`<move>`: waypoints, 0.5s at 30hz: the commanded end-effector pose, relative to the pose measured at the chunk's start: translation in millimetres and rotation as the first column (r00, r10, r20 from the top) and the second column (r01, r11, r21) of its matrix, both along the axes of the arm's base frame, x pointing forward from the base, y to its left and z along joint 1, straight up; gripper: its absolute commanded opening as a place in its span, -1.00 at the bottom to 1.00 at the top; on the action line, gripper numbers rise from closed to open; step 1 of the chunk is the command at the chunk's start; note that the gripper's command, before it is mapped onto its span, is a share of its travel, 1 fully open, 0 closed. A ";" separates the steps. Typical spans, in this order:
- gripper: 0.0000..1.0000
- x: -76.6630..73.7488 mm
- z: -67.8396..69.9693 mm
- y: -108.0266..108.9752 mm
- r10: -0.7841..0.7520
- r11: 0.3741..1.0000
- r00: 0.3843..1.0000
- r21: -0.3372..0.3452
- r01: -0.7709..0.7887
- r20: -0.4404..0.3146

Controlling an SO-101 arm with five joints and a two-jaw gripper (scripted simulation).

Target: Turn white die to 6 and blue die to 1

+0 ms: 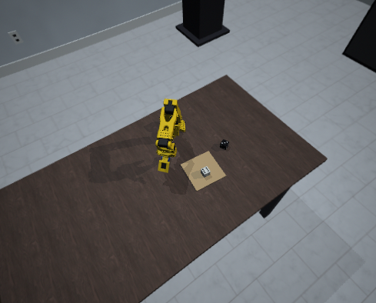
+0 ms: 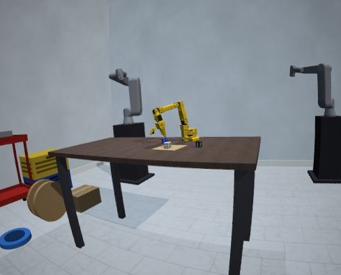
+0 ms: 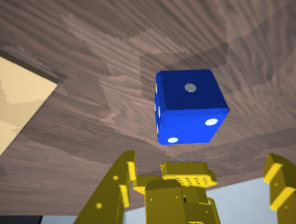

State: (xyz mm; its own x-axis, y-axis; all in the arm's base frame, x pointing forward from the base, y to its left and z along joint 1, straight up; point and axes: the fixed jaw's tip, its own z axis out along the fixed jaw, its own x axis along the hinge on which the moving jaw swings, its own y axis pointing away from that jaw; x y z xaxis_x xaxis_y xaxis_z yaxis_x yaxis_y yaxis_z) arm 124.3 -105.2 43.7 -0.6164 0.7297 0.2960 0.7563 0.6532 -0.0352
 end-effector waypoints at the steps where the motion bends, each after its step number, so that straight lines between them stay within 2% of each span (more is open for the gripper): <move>1: -0.30 4.6 4.4 -1.7 0.004 1.000 1.000 -0.021 -0.003 0.021; 15: -0.30 4.9 -4.4 -1.9 0.005 1.000 1.000 -0.005 -0.005 0.004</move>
State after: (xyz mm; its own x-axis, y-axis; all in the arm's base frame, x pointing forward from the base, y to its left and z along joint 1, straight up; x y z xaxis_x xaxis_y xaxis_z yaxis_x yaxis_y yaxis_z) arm 122.8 -103.8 37.3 -0.6082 0.7220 0.3298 0.7554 0.6541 -0.0390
